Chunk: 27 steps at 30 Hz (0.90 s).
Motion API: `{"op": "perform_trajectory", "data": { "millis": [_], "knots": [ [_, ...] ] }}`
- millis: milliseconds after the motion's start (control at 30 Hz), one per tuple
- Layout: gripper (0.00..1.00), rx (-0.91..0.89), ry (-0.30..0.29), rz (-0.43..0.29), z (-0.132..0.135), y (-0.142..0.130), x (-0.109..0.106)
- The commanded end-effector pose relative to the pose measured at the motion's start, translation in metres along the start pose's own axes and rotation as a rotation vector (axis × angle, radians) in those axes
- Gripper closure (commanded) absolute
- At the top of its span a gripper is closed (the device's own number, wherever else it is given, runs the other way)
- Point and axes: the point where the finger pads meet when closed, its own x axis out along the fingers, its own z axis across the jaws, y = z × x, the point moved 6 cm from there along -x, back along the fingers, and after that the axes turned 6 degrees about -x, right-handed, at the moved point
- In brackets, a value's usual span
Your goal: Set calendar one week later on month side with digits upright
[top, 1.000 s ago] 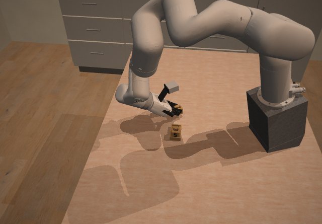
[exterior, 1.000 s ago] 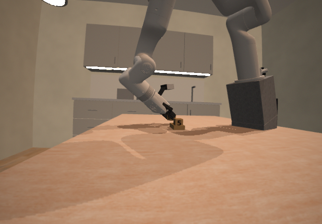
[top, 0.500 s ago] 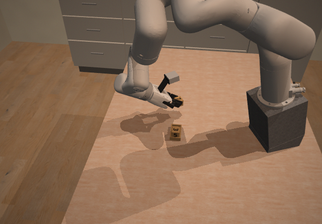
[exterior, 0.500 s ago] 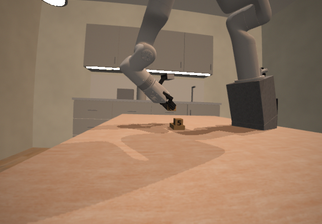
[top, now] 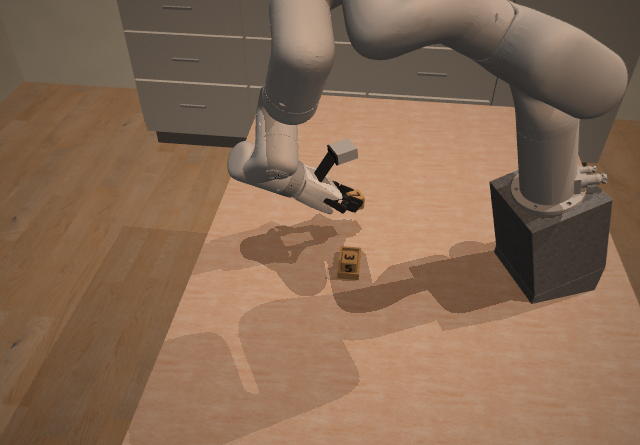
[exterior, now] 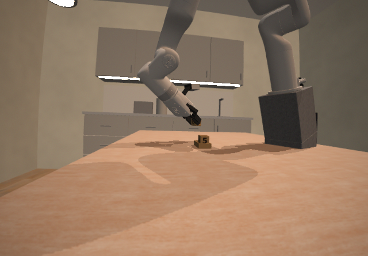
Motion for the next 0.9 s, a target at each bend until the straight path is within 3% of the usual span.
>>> {"op": "perform_trajectory", "data": {
  "millis": [0,167,500,733,867],
  "knots": [
    [0.71,0.000,0.006,-0.069,-0.001,0.004,-0.001],
    [0.71,0.001,0.024,-0.218,0.001,0.015,0.000],
    [0.71,-0.001,0.026,-0.278,0.002,0.021,0.002],
    [0.71,0.000,0.049,-0.480,0.003,0.034,0.007],
    [0.71,0.002,0.055,-0.504,0.003,0.039,0.009]
  ]
}}
